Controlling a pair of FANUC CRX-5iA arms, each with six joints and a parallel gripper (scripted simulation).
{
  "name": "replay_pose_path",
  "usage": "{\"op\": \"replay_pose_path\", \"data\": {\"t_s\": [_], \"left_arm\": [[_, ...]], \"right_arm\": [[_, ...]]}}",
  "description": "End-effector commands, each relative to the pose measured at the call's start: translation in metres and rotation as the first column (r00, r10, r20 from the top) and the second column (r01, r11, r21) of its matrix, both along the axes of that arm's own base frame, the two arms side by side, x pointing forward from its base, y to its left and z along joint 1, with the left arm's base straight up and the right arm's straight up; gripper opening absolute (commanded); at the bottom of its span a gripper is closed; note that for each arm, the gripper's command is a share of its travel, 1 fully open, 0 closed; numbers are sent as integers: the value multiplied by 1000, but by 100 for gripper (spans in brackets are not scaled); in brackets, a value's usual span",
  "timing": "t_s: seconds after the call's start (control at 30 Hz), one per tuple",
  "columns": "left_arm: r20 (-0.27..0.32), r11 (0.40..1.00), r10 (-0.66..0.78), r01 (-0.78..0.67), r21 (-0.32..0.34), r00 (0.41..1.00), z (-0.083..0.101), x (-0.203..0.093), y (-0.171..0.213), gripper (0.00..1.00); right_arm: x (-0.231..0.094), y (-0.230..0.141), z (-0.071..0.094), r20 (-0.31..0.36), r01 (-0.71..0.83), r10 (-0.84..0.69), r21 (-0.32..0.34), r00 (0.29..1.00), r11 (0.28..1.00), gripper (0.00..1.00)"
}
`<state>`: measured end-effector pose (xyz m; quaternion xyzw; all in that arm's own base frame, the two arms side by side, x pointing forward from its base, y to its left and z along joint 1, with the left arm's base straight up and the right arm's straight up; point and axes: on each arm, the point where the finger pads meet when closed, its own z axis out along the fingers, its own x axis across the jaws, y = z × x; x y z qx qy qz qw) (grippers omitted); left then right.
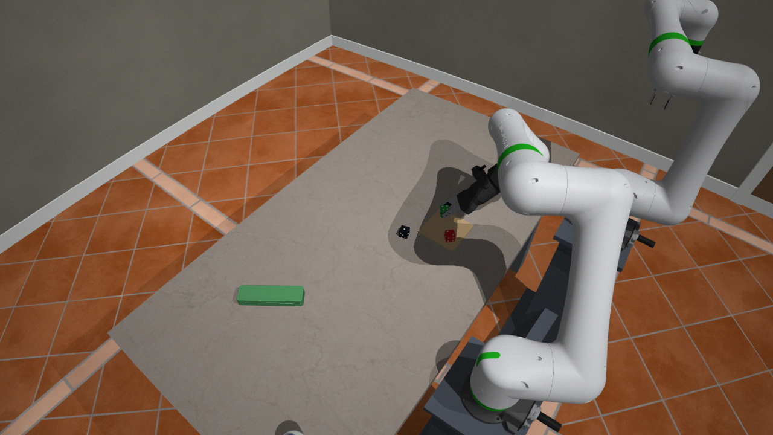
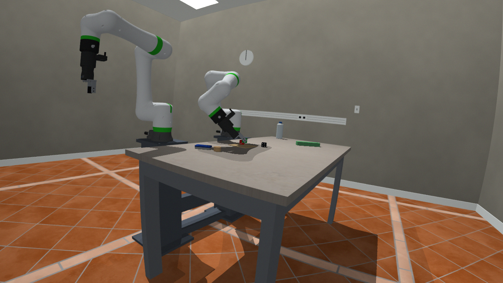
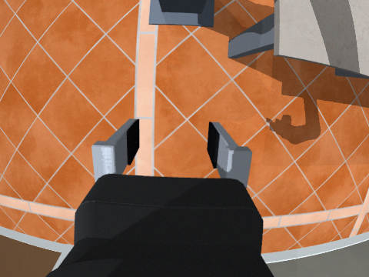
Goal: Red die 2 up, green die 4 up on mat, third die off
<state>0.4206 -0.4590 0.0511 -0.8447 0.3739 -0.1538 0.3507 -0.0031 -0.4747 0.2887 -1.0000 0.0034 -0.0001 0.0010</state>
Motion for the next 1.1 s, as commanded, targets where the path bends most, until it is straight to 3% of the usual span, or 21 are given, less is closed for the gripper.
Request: {"op": "replay_pose_path", "data": {"t_s": [0.0, 0.5, 1.07], "left_arm": [[1, 1000, 0, 0, -2, 1000, -4, 0, -1, 57], [1, 1000, 0, 0, -2, 1000, -16, 0, -1, 57], [1, 1000, 0, 0, -2, 1000, -18, 0, -1, 57]], "right_arm": [[0, 0, 1, 0, 0, 0, -2, 1000, 1000, 100], [0, 0, 1, 0, 0, 0, -2, 1000, 1000, 100], [0, 0, 1, 0, 0, 0, -2, 1000, 1000, 100]]}}
